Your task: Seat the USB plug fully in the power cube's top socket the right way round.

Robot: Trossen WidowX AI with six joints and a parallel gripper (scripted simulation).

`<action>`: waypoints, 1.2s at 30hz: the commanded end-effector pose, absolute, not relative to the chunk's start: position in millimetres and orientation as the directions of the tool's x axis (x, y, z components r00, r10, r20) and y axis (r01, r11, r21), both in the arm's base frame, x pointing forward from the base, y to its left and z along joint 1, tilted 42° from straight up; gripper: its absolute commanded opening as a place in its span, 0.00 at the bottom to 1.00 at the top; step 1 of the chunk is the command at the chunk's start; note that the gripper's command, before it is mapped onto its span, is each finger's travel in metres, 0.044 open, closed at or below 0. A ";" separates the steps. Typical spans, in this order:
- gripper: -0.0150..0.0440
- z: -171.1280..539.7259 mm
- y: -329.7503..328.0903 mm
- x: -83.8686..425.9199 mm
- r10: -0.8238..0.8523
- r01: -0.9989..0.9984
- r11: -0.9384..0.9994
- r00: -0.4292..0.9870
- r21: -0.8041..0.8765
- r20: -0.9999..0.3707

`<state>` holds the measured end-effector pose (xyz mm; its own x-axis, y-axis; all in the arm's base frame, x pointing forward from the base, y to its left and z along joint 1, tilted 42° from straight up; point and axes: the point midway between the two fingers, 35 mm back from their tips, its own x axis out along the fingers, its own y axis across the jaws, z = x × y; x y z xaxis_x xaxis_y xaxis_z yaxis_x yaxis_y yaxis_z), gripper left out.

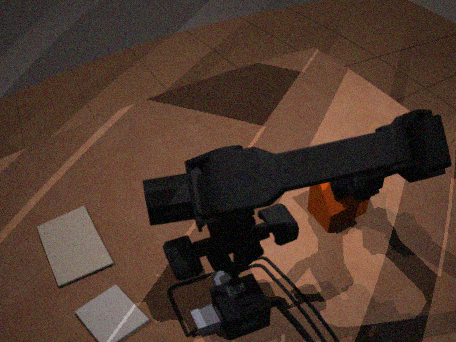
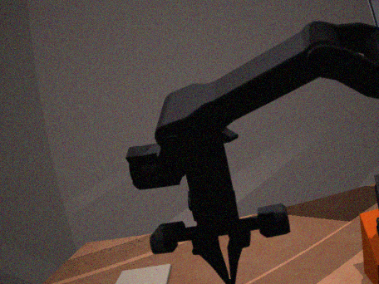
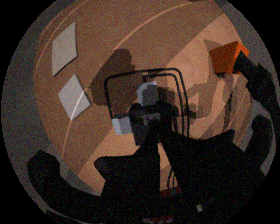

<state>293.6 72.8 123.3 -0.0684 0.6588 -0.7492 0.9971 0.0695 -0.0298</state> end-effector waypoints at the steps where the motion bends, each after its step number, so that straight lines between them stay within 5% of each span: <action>1: 0.25 122.7 72.7 293.6 0.656 0.997 0.069 -0.068 -0.030 -0.752; 36: 0.25 119.6 75.5 293.4 0.656 0.997 0.069 -0.068 -0.030 -0.752</action>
<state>293.3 75.5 120.0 -0.0686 0.6577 -0.7502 0.9970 0.0712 -0.0287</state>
